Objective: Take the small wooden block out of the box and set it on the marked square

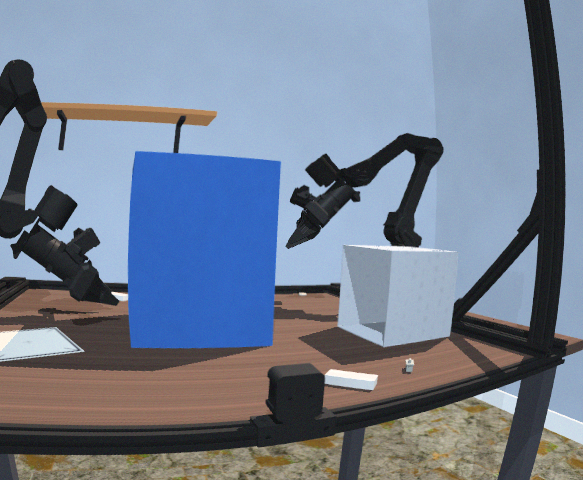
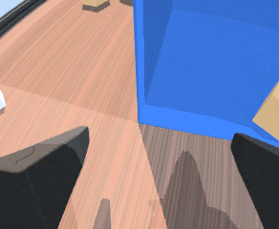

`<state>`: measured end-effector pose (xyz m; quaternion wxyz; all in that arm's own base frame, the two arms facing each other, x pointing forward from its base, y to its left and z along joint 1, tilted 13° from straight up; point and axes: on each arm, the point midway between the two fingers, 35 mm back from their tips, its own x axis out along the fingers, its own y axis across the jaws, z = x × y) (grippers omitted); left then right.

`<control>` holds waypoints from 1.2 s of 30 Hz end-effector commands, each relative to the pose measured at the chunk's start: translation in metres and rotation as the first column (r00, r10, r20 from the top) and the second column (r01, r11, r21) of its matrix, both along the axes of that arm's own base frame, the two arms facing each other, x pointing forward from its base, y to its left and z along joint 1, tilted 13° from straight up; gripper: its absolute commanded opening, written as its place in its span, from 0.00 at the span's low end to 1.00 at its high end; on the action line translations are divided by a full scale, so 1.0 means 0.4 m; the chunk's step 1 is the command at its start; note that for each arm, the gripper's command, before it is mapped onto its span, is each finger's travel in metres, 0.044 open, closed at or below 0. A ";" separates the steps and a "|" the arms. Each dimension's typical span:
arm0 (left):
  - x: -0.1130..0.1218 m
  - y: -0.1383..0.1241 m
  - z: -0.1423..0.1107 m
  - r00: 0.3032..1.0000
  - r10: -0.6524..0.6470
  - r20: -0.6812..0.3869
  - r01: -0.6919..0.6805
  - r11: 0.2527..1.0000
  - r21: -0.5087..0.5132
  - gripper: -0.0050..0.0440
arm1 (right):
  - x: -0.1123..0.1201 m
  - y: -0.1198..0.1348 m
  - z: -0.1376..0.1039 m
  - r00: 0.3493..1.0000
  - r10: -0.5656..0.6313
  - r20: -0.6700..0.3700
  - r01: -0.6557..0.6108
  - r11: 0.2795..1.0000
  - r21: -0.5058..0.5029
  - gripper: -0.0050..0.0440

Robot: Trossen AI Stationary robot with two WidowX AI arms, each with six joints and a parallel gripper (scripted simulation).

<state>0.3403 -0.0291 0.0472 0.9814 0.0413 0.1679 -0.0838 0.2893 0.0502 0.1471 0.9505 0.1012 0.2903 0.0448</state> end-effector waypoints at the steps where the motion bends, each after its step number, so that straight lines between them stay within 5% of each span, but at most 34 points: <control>1: -0.056 -0.086 -0.036 0.997 -0.076 -0.029 0.075 0.996 -0.046 0.92 | -0.012 -0.053 0.002 0.998 -0.026 0.059 0.031 0.996 -0.081 0.92; 8: -0.126 -0.185 -0.056 0.981 -0.193 -0.037 0.193 0.981 0.002 0.92 | -0.034 -0.099 -0.036 0.999 -0.027 0.042 0.034 0.983 -0.180 0.92; 36: -0.121 -0.192 -0.059 0.979 -0.199 -0.040 0.199 0.980 0.010 0.92 | -0.035 -0.102 -0.038 0.999 -0.024 0.039 0.031 0.982 -0.187 0.92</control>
